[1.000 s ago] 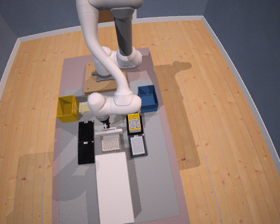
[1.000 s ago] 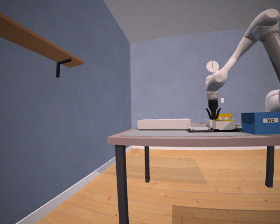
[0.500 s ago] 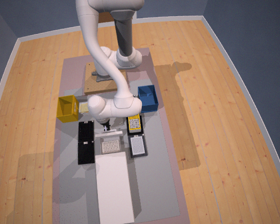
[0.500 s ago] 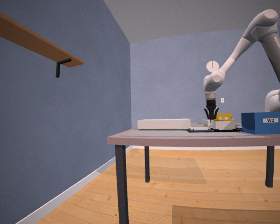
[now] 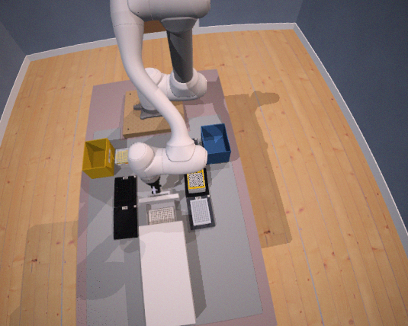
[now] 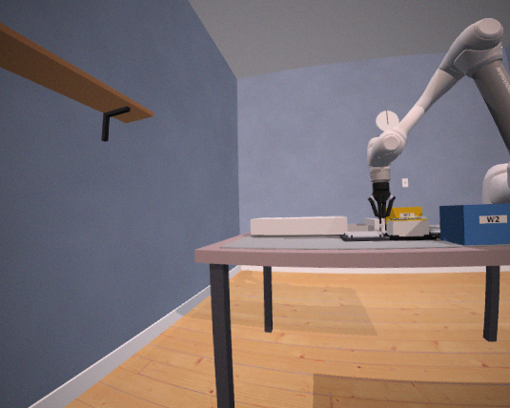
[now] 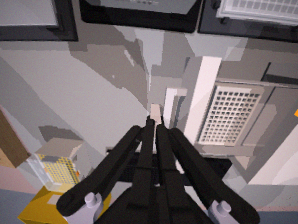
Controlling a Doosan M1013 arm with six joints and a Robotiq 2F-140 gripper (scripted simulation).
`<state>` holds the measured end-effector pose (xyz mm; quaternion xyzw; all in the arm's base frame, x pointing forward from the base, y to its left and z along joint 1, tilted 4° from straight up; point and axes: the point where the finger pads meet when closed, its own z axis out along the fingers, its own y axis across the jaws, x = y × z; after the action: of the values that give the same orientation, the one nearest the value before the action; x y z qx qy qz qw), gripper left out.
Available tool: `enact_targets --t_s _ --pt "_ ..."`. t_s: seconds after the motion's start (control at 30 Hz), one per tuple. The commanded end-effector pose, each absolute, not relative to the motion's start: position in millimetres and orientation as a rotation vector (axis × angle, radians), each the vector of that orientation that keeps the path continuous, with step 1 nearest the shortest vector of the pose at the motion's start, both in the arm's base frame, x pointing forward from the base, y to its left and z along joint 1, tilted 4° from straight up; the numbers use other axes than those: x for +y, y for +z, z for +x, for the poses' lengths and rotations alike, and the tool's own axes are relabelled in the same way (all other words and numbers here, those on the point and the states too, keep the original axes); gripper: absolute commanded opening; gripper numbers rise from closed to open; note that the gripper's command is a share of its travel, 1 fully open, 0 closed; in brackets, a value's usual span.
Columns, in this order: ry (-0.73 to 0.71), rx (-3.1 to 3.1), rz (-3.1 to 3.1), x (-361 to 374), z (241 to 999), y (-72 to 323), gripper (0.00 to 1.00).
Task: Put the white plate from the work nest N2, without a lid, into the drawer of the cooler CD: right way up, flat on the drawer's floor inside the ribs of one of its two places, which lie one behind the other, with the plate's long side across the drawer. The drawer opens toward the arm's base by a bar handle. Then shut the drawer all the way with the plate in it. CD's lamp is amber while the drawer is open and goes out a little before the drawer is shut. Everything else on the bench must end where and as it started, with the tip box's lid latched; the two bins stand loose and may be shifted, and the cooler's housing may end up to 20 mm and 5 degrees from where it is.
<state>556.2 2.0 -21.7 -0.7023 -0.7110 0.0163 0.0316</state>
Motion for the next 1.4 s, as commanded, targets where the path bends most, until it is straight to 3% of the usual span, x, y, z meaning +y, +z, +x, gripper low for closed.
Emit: enact_targets --t_s 0.0,1.37 --pt "0.05 -2.19 -2.163 2.1 560.9 -21.9 0.0" --pt "0.05 -2.19 -2.163 2.7 605.9 -25.0 0.0"
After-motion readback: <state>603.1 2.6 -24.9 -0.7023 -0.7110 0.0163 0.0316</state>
